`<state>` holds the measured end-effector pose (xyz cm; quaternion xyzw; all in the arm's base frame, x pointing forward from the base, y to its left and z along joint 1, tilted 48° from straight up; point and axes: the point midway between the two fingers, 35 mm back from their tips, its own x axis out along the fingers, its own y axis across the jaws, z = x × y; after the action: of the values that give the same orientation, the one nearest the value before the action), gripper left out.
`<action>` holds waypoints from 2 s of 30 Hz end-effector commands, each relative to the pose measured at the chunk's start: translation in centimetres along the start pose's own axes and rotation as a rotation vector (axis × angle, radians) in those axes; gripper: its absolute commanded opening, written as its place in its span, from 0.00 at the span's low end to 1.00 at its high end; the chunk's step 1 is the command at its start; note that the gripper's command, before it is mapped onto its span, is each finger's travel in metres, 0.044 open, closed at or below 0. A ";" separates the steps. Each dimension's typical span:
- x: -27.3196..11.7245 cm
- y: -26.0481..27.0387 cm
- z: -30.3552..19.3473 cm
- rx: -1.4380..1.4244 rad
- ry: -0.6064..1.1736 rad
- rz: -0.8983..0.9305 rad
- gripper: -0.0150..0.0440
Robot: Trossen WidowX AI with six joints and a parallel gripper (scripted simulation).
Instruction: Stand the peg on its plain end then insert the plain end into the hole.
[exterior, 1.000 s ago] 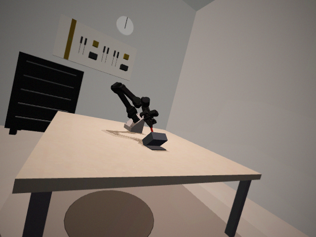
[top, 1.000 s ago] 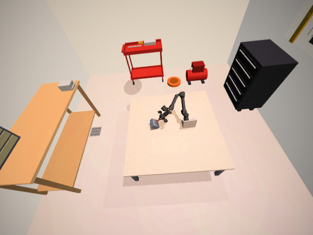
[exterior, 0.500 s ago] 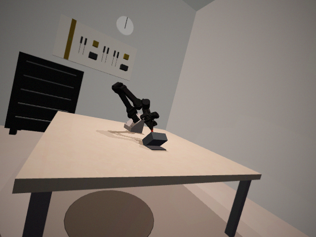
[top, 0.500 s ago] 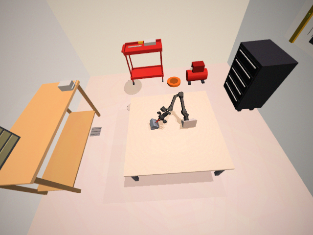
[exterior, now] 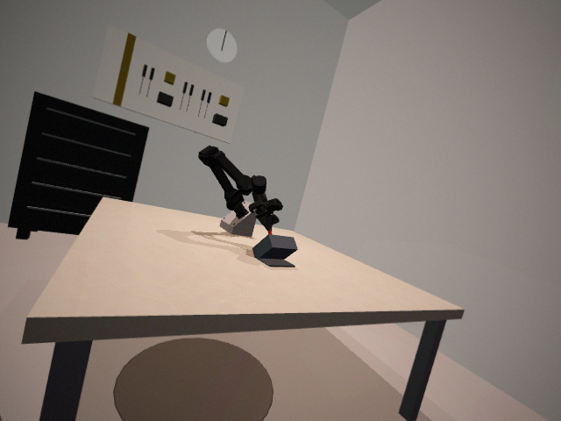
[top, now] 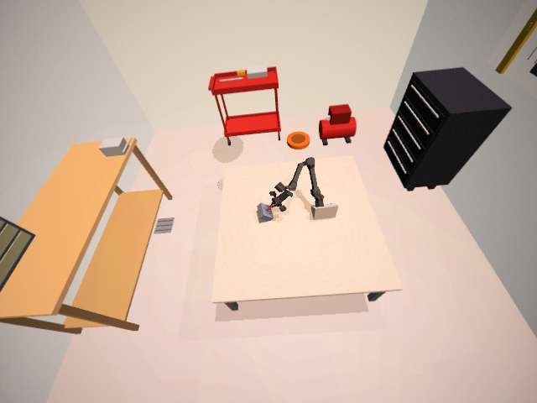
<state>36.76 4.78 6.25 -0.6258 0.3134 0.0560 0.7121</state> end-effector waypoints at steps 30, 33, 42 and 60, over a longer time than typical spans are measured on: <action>1.2 0.3 0.1 0.001 0.001 0.000 0.25; 1.4 0.3 0.1 0.001 0.001 0.000 0.25; 2.0 0.3 0.1 0.001 0.001 0.000 0.25; 3.3 0.3 0.1 0.001 0.001 -0.001 0.25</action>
<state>39.01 3.96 4.59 -0.6249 0.3136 0.0525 0.7130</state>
